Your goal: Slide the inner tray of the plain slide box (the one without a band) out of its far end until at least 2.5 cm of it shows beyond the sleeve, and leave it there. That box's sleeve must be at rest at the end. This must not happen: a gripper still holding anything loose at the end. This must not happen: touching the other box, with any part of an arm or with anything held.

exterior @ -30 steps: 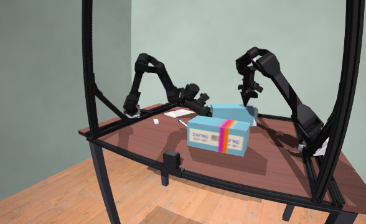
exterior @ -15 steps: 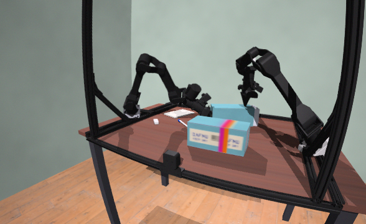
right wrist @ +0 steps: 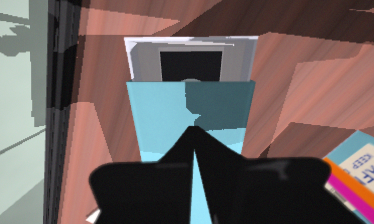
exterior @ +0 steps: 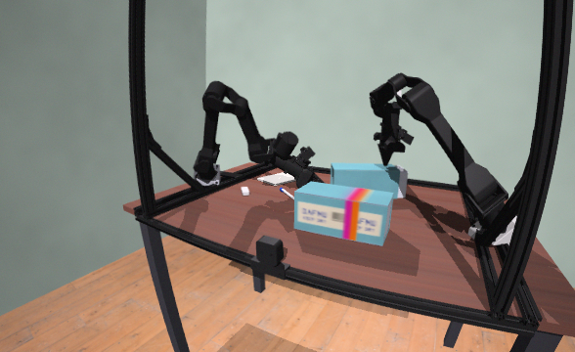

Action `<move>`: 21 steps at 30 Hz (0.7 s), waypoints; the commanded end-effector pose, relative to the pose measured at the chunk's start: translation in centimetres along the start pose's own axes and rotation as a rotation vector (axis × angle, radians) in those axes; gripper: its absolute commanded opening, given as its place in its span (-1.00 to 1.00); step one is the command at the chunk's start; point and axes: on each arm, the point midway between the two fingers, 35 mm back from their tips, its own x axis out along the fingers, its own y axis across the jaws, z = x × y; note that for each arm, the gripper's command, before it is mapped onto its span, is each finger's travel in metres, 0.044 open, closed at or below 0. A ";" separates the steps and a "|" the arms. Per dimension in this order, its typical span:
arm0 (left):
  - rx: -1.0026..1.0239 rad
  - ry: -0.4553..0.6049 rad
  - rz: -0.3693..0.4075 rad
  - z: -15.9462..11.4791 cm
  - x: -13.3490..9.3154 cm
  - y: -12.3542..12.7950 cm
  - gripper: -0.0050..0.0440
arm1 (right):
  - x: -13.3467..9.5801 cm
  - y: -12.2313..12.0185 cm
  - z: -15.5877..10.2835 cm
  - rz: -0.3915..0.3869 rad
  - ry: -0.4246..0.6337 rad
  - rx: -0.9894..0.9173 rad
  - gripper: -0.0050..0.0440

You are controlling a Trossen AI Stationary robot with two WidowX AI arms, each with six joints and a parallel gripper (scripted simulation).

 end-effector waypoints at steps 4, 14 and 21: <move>-0.002 -0.002 0.002 -0.1 -0.4 0.0 -0.80 | -2.6 0.4 0.0 0.005 0.000 -0.005 -0.80; -0.002 -0.002 0.002 4.9 -3.3 0.0 -0.80 | -2.6 0.4 0.0 0.005 0.000 -0.005 -0.80; -0.005 -0.013 0.005 4.2 -2.9 0.2 -0.40 | -2.6 0.3 0.0 0.008 -0.002 -0.002 -0.80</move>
